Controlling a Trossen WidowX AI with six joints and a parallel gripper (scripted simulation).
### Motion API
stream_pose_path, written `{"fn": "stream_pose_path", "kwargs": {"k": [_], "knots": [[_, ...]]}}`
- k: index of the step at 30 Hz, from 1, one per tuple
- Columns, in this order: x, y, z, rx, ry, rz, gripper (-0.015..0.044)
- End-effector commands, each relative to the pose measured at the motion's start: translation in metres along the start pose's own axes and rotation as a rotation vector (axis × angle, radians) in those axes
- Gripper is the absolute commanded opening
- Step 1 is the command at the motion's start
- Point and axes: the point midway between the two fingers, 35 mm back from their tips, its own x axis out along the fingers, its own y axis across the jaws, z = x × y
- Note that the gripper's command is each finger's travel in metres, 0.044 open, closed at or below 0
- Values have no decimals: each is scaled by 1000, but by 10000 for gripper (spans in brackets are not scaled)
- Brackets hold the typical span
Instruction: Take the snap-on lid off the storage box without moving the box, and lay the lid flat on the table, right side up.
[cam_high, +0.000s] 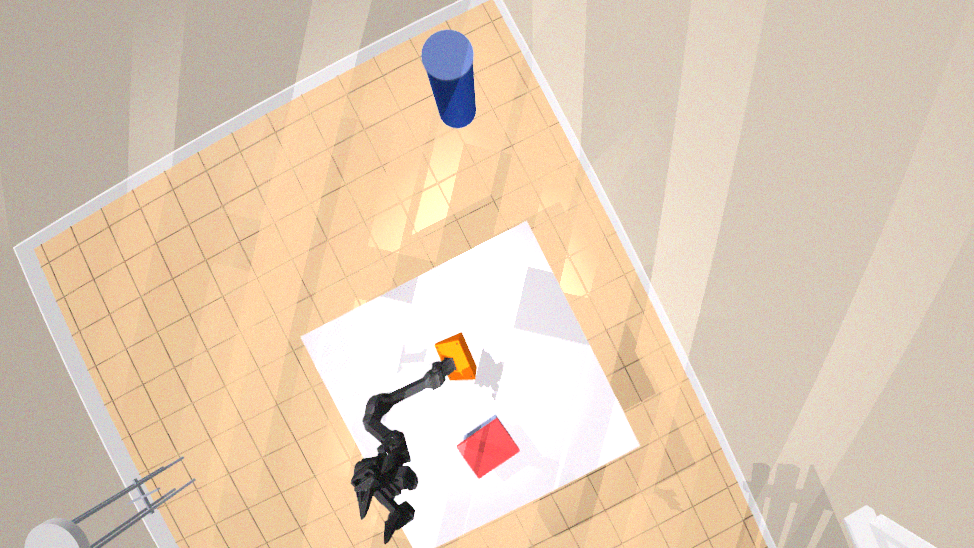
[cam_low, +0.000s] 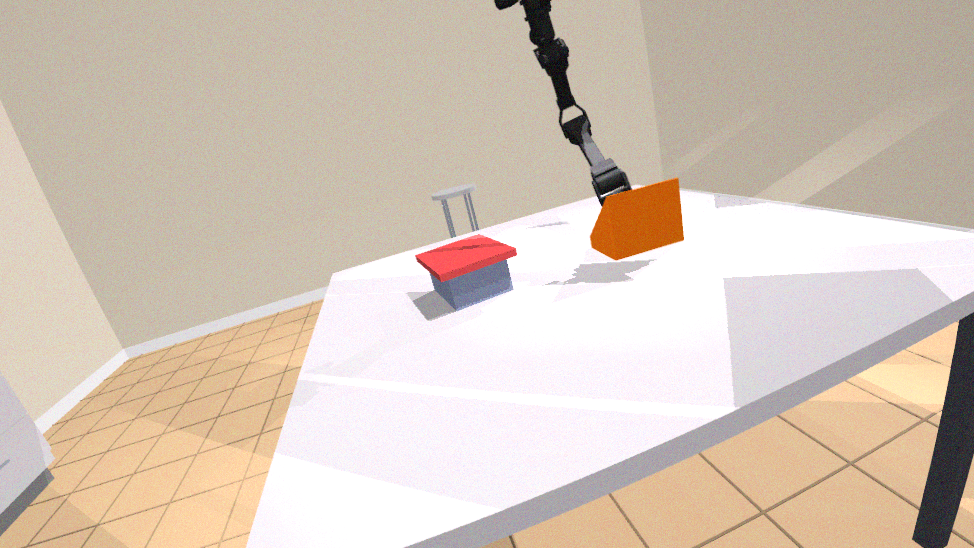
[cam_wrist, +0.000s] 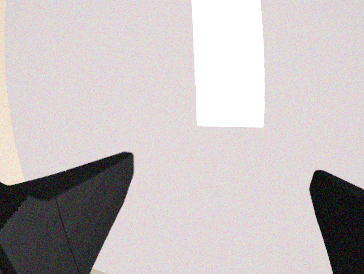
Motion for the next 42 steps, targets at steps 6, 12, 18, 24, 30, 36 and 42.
{"fn": "stream_pose_path", "kwargs": {"k": [6, 12, 18, 24, 30, 36, 42], "knots": [[-17, 57, 31, 414, -57, 231, 243], [-49, 114, 59, 819, 2, 496, 235], [-104, 180, 84, 1265, 255, 807, 235], [-150, 217, 95, 1519, 537, 971, 235], [-207, 250, 103, 1732, 936, 1070, 235], [-265, 273, 105, 1856, 1387, 1055, 235], [-314, 284, 104, 1890, 1777, 944, 235]]}}
